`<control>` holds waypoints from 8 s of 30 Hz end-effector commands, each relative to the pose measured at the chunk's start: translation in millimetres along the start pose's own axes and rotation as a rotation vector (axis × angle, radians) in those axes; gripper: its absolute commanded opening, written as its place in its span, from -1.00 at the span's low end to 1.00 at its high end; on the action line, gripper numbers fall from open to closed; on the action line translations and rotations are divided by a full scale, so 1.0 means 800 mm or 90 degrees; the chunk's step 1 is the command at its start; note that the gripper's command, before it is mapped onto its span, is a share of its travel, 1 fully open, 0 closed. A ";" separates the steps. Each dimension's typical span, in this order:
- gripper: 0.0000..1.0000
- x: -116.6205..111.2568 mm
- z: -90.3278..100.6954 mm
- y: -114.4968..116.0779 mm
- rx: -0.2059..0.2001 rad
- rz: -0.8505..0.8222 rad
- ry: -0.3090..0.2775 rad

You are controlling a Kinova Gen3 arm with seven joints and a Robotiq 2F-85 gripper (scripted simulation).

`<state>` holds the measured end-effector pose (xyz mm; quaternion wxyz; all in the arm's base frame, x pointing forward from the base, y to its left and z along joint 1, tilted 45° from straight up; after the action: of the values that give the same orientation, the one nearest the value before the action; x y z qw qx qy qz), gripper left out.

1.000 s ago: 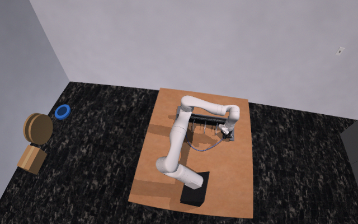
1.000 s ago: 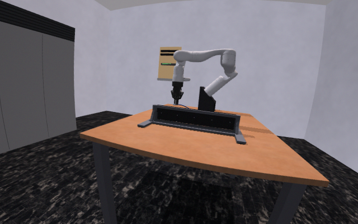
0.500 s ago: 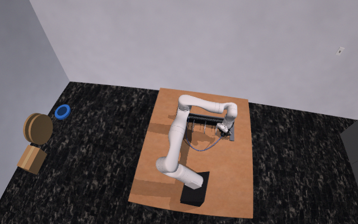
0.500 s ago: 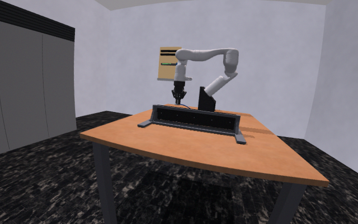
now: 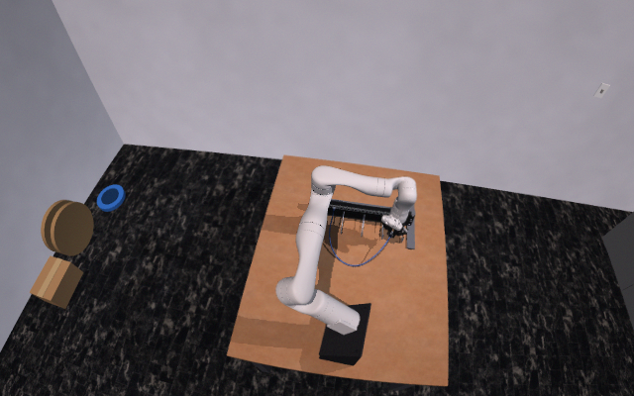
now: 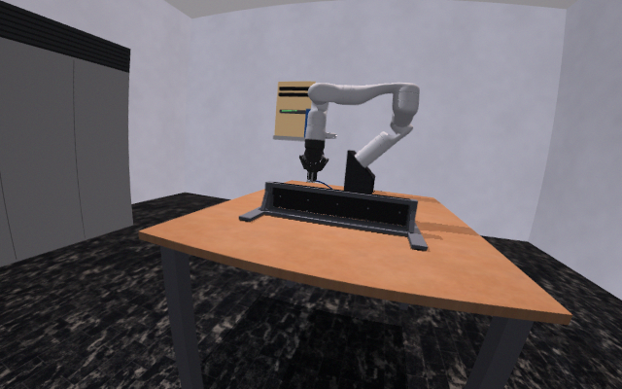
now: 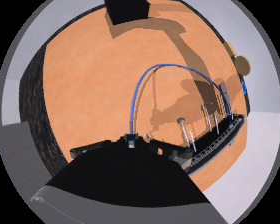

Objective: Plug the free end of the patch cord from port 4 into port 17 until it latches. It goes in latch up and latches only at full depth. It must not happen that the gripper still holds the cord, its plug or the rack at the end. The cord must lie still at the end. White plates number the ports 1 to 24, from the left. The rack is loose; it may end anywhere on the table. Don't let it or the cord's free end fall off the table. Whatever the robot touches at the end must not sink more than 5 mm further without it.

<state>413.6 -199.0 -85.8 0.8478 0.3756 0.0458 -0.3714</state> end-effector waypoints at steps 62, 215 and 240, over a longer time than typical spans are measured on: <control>-1.00 0.010 0.015 0.076 0.003 0.251 0.004; -1.00 0.043 -0.027 0.106 0.001 0.265 0.002; -1.00 0.050 -0.027 0.109 -0.001 0.260 -0.001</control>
<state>499.4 -168.3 -62.6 0.9055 0.3790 -0.0303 -0.1886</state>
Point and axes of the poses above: the point where the finger pads meet when closed, its own z axis back along the fingers, its own y axis across the jaws, x = y × z, the point moved 5 cm from there along z, back along the fingers, and after that the axes turned 11 degrees about -z, right-handed, at the moved point
